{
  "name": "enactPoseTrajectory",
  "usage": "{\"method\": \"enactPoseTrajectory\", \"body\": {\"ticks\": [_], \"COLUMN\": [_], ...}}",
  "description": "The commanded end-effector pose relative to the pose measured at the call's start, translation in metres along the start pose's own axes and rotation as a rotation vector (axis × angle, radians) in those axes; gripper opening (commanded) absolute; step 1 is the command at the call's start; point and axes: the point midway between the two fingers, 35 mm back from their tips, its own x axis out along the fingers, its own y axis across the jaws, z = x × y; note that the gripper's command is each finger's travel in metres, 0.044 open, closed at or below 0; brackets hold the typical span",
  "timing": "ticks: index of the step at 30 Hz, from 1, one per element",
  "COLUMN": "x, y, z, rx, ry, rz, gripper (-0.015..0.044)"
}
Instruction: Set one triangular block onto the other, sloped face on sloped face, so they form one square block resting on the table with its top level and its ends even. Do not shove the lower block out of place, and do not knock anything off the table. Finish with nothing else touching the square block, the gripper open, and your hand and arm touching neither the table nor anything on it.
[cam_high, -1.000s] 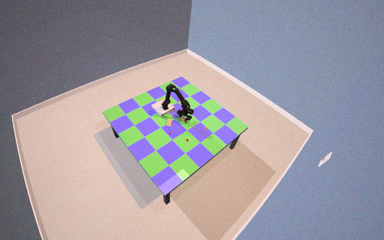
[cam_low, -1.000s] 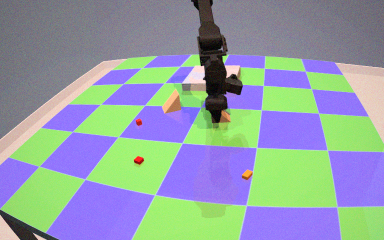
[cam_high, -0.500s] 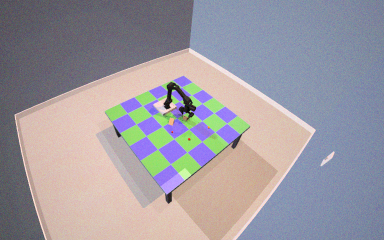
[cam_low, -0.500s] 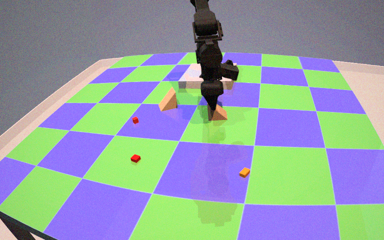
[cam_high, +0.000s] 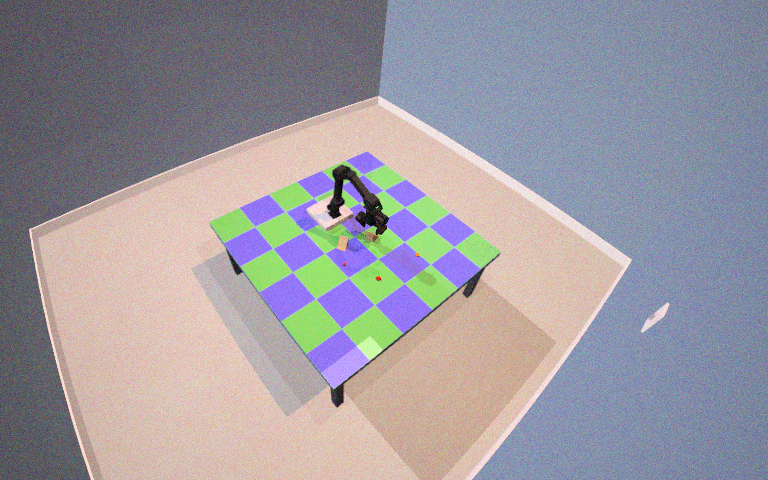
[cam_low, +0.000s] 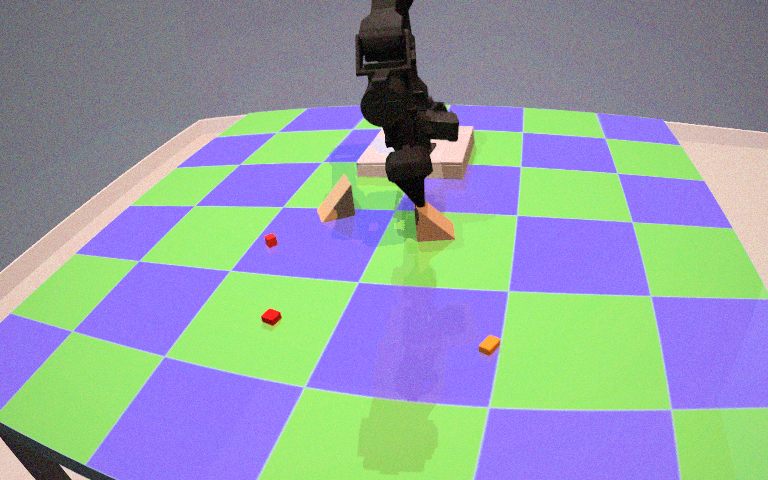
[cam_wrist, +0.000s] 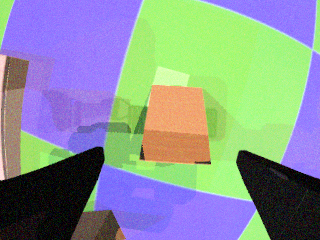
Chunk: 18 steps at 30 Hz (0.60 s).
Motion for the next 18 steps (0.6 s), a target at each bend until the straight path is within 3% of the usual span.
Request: {"method": "enactPoseTrajectory", "body": {"ticks": [1, 4, 18], "x": [-0.022, -0.032, -0.021], "y": [0.0, 0.001, -0.001], "z": [-0.025, -0.034, -0.032], "rx": [0.011, 0.012, 0.012], "ry": [-0.194, -0.275, -0.275], "rz": [-0.024, -0.051, -0.052], "gripper": [0.044, 0.044, 0.044]}}
